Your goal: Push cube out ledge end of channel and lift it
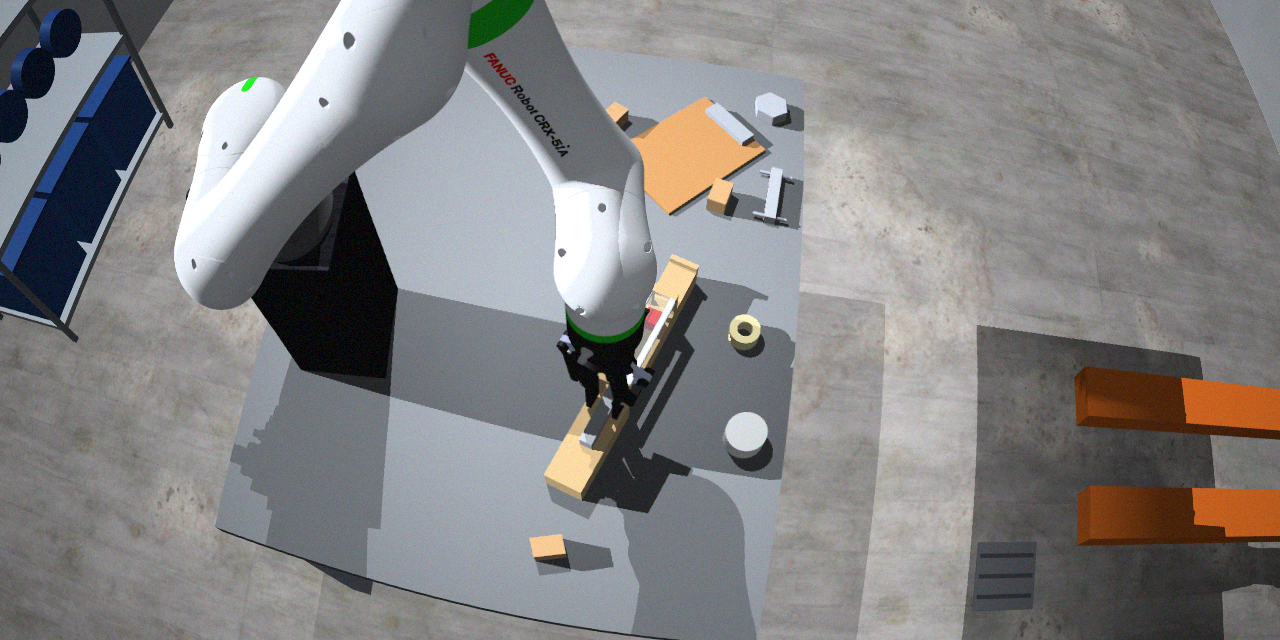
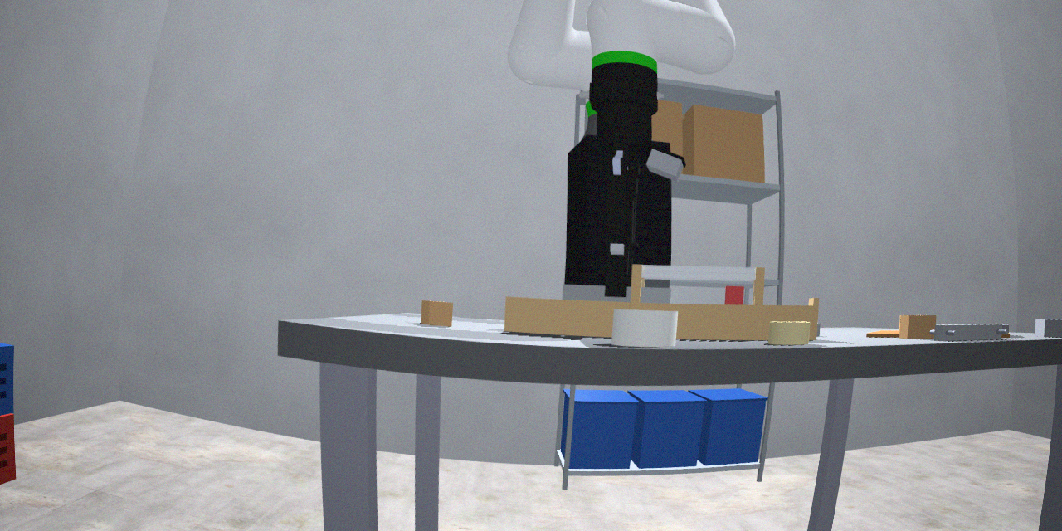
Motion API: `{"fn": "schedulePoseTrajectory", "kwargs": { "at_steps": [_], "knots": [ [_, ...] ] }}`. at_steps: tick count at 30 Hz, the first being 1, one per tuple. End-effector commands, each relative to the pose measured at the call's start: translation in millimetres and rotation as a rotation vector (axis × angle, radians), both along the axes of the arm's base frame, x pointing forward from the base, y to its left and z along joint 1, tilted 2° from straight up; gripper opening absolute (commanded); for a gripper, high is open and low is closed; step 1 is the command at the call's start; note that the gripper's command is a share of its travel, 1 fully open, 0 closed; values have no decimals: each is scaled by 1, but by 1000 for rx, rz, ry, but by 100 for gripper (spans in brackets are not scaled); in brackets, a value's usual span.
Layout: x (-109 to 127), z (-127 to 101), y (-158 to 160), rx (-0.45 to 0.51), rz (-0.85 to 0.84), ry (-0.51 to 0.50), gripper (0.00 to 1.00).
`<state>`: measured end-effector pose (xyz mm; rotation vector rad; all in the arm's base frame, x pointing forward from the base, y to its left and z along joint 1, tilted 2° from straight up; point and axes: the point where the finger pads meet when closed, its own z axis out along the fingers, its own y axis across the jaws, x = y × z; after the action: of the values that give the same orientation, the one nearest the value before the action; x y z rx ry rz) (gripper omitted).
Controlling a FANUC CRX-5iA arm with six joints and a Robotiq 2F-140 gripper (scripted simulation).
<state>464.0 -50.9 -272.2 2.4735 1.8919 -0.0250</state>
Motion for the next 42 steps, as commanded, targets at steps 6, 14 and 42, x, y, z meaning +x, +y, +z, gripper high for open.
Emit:
{"fn": "schedulePoseTrajectory", "kwargs": {
  "at_steps": [6,14,42],
  "knots": [
    [1,1,0,0,0,-1,30],
    [1,1,0,0,0,-1,30],
    [0,68,2,0,0,-1,30]
  ]
}}
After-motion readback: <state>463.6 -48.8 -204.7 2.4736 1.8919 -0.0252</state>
